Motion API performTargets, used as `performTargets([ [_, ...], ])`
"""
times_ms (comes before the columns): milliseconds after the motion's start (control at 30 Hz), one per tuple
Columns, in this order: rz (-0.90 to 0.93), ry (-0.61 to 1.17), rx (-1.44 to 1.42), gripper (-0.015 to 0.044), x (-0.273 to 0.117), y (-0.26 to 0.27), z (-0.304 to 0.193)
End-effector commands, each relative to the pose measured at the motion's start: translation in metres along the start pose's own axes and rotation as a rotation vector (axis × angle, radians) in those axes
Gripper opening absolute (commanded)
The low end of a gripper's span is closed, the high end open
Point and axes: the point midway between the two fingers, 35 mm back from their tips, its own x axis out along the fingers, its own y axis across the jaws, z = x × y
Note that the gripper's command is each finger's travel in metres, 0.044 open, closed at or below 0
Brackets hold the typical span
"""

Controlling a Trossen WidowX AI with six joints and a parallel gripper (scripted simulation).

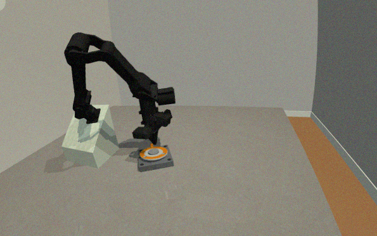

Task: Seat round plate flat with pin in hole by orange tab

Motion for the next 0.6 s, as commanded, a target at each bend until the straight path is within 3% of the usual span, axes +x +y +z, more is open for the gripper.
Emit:
performTargets([
  [0,-0.005,0.015,-0.003,0.0000,0.002,-0.003,-0.009],
  [567,-0.005,0.015,-0.004,0.0000,0.002,-0.011,-0.019],
])
